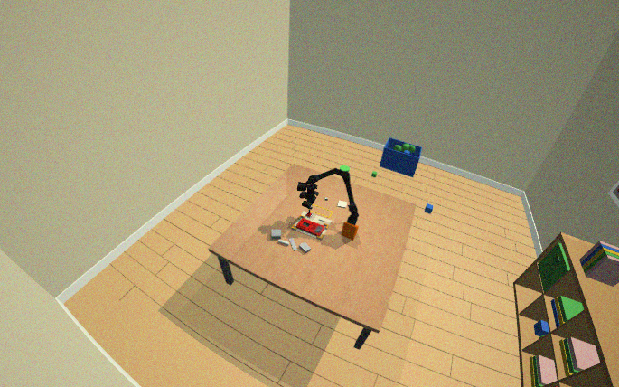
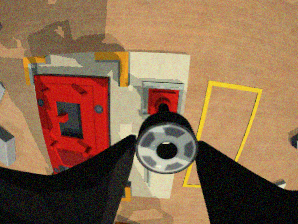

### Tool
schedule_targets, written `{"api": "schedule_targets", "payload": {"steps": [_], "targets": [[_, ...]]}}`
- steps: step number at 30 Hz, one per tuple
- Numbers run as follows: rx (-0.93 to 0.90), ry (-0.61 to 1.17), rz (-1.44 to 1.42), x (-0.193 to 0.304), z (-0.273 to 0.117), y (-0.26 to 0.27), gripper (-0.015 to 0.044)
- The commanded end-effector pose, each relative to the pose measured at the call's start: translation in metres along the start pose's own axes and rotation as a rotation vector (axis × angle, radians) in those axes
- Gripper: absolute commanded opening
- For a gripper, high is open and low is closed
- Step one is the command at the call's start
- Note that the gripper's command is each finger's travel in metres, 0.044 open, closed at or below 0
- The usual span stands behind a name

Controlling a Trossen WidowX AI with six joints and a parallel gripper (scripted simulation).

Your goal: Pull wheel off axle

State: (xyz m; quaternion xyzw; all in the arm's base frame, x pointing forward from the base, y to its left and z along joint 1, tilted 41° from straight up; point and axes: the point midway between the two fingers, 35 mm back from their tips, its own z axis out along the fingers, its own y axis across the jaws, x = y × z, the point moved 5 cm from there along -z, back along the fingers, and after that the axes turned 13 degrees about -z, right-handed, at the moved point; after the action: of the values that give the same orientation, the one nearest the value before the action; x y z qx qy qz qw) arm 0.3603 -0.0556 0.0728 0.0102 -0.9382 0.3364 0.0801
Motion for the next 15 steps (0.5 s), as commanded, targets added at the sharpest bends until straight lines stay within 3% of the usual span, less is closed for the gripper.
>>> {"api": "schedule_targets", "payload": {"steps": [1, 15], "targets": [[-0.004, -0.011, 0.009, 0.001, -0.012, 0.0, 0.0], [-0.003, -0.005, 0.002, 0.028, -0.007, -0.036, 0.0]]}}
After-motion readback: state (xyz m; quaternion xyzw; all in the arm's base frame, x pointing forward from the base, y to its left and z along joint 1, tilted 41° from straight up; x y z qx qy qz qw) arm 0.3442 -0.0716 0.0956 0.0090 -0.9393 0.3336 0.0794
